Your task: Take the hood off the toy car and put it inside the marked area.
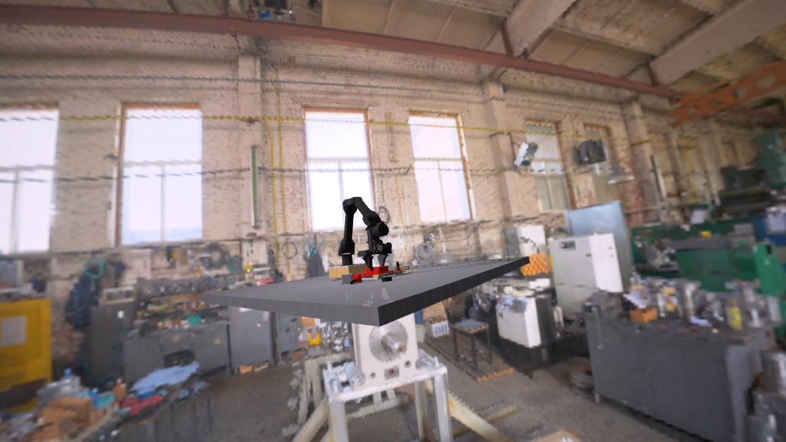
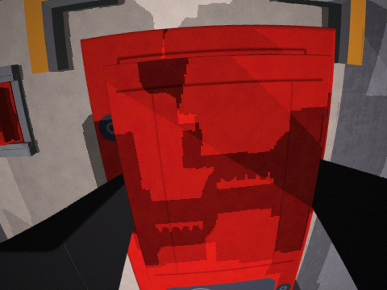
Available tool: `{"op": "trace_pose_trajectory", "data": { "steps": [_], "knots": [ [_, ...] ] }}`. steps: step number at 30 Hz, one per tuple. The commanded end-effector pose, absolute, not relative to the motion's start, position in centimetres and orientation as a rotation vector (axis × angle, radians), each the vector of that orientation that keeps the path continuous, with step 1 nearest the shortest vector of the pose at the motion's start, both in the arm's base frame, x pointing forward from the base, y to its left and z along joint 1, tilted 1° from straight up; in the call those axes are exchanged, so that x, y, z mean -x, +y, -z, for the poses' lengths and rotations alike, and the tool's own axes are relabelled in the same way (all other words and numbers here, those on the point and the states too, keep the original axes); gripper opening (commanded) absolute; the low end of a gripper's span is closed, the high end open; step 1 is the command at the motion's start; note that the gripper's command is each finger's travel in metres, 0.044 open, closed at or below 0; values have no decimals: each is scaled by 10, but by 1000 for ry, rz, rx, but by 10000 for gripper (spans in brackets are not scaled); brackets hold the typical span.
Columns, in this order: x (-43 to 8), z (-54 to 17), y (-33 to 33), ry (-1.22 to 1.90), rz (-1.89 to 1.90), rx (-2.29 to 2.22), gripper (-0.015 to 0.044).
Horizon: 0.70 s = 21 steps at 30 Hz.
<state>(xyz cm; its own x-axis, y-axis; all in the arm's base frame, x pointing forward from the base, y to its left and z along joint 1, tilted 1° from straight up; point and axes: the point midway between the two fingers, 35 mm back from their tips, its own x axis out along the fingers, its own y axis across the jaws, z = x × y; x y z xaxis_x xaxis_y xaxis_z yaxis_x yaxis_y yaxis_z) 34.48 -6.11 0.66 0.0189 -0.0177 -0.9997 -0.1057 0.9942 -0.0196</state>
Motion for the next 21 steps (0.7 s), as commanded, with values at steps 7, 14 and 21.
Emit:
{"op": "trace_pose_trajectory", "data": {
  "steps": [7, 14, 21],
  "knots": [
    [-345, -8, -61, 1550, -69, 98, 196],
    [-345, -12, -61, 1550, -69, 98, 12],
    [-345, -16, -61, 1550, -69, 98, 0]
  ]
}}
